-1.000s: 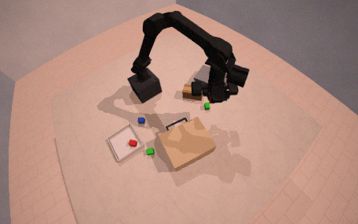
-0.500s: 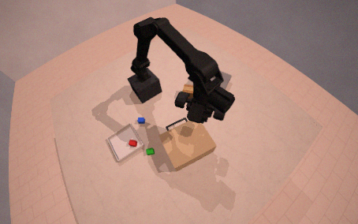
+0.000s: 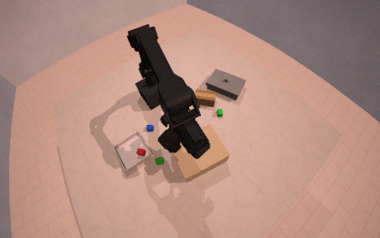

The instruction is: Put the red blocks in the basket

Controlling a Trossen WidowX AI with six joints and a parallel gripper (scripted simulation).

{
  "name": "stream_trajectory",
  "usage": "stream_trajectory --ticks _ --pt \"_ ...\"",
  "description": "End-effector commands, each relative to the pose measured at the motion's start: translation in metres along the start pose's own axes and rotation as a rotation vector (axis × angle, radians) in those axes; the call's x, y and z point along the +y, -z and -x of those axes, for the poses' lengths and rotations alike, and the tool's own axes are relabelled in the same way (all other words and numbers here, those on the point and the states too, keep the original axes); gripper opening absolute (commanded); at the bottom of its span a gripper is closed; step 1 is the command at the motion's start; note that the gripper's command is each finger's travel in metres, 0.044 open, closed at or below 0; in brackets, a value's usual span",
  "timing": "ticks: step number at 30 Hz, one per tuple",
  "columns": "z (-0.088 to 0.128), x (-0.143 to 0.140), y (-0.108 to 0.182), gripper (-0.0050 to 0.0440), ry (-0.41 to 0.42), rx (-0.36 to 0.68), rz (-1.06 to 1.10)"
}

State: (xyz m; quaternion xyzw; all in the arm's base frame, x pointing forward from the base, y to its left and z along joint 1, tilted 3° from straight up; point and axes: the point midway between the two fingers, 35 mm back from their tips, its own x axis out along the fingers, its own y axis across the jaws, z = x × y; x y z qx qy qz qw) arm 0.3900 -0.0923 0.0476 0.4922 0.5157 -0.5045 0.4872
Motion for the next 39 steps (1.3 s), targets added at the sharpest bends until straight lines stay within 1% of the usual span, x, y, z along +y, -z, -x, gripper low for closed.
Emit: stream_trajectory --ticks 1,2,4,8,10,12,16,20,21,25,27,29,30,31,35,39 --pt "-0.002 -0.014 -0.042 0.0 0.008 -0.004 -0.124" --pt "-0.002 -0.017 -0.052 0.0 0.008 -0.004 -0.124" --pt "-0.002 -0.018 -0.056 0.0 0.008 -0.004 -0.124" --pt "-0.001 -0.036 -0.092 0.0 0.007 -0.005 -0.375" --pt "-0.001 -0.046 -0.11 0.0 0.007 -0.005 -0.375" --pt "-0.001 -0.046 -0.11 0.0 0.007 -0.005 -0.375" --pt "-0.001 -0.069 -0.142 0.0 0.007 -0.006 -0.626" --pt "-0.001 -0.093 -0.174 0.0 0.007 -0.006 -0.626" --pt "-0.001 -0.096 -0.178 0.0 0.007 -0.006 -0.626" --pt "0.0 -0.126 -0.204 0.0 0.006 -0.007 -0.877" --pt "0.0 -0.141 -0.218 0.0 0.006 -0.007 -0.877" --pt "0.0 -0.141 -0.218 0.0 0.006 -0.007 -0.877" --pt "0.0 -0.148 -0.224 0.0 0.006 -0.007 -0.877" --pt "0.0 -0.15 -0.226 0.0 0.006 -0.007 -0.877" --pt "0.0 -0.15 -0.226 0.0 0.006 -0.007 -0.877" --pt "-0.027 -0.15 -0.226 0.0 0.006 -0.007 -0.877"
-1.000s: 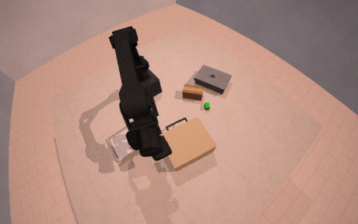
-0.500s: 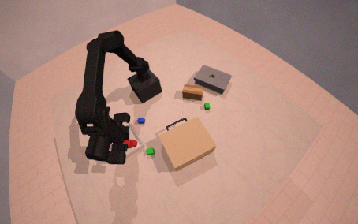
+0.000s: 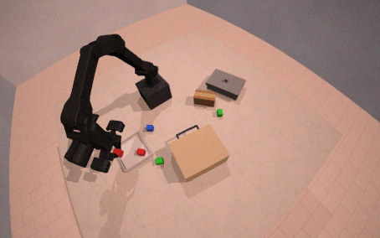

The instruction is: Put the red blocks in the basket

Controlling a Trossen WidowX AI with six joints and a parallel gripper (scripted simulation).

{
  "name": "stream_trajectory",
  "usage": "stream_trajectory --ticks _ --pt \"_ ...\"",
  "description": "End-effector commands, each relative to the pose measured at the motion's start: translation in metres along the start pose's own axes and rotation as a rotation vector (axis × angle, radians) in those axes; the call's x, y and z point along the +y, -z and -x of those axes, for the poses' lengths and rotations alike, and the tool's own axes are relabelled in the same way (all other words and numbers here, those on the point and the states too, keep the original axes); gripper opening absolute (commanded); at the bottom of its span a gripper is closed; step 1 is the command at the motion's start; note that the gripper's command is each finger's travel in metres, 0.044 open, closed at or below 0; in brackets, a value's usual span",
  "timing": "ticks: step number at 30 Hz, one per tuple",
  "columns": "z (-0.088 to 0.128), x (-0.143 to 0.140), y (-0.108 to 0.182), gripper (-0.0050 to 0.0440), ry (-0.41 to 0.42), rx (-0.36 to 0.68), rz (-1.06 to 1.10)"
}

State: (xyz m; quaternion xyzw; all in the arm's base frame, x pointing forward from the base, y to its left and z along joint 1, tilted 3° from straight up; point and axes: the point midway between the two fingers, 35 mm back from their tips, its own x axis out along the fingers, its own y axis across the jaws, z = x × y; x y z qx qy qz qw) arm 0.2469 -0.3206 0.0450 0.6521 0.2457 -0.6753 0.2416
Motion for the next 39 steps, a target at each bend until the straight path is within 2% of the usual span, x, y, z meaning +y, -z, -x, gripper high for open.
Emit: stream_trajectory --ticks 1,5,7,10,27,36,39 --pt "-0.028 -0.005 -0.003 0.0 0.024 -0.001 -0.003" --pt "-0.055 -0.006 -0.003 0.0 0.024 -0.001 -0.003" --pt "-0.055 -0.006 -0.003 0.0 0.024 -0.001 -0.003" --pt "-0.075 -0.007 -0.003 0.0 0.024 -0.001 -0.003" --pt "-0.075 -0.007 -0.003 0.0 0.024 -0.001 -0.003" --pt "-0.099 -0.007 -0.003 0.0 0.024 -0.001 -0.003" --pt "-0.1 -0.007 -0.003 0.0 0.024 -0.001 -0.003"
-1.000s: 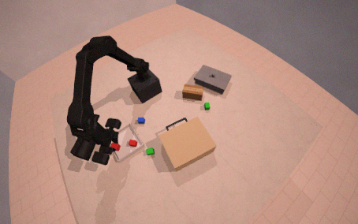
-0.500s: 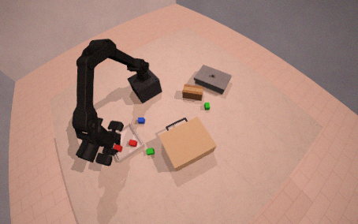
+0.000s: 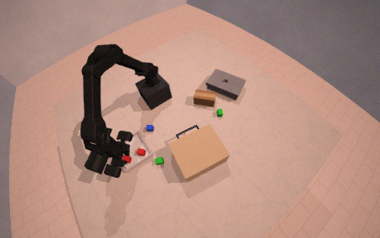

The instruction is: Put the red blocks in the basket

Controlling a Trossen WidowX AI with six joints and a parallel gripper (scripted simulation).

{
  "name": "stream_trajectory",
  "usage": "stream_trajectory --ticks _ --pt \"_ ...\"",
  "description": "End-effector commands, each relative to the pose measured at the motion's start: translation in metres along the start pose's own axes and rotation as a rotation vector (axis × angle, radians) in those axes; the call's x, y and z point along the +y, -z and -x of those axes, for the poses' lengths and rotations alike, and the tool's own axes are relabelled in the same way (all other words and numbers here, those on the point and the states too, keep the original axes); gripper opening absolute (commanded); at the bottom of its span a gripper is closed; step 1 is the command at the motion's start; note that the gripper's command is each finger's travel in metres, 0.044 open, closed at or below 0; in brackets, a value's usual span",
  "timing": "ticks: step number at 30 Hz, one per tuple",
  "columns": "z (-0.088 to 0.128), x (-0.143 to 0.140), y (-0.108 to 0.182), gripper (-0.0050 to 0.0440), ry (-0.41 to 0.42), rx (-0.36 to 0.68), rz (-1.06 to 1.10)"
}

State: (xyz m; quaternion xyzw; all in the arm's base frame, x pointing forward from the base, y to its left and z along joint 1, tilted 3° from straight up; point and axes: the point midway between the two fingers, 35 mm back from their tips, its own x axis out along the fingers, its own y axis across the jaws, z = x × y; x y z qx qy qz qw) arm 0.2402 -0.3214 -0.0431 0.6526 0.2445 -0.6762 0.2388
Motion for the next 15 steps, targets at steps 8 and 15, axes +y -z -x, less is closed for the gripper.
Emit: stream_trajectory --ticks 8,15 --pt "-0.0122 -0.0049 -0.0002 0.0 0.022 -0.001 0.003" --pt "-0.0152 -0.005 -0.0002 0.0 0.022 -0.001 0.003"
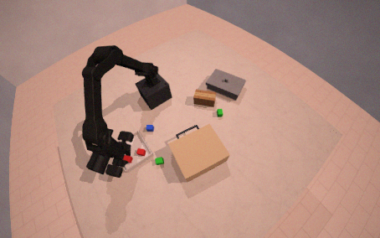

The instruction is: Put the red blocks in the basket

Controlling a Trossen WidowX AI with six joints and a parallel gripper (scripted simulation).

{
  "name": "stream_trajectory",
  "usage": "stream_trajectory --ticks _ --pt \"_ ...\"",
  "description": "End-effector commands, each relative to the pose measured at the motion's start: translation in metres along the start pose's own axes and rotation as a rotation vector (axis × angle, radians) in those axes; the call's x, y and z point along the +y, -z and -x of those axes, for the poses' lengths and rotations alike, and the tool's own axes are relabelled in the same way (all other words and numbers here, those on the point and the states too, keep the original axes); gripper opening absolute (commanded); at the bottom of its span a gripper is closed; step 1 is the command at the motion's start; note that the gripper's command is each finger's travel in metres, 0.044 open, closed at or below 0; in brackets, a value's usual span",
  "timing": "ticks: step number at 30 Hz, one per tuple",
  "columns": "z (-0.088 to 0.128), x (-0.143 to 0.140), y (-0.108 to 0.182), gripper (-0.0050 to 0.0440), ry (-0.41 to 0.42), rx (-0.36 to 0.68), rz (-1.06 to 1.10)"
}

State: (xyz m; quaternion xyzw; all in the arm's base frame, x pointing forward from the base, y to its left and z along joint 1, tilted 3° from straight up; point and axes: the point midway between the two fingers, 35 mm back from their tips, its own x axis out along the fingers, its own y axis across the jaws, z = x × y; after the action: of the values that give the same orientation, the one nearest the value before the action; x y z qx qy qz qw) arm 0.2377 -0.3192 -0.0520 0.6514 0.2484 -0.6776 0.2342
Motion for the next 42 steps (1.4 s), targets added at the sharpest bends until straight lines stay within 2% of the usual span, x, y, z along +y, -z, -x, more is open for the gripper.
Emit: stream_trajectory --ticks 1,14,31,32,42 --pt "-0.007 -0.002 0.0 0.0 0.01 -0.002 0.003" --pt "-0.018 -0.002 0.0 0.0 0.01 -0.002 0.003" --pt "-0.018 -0.002 0.0 0.0 0.01 -0.002 0.003" --pt "-0.018 -0.002 0.0 0.019 0.01 -0.002 0.003" --pt "-0.018 -0.002 0.0 0.019 0.01 -0.002 0.003"
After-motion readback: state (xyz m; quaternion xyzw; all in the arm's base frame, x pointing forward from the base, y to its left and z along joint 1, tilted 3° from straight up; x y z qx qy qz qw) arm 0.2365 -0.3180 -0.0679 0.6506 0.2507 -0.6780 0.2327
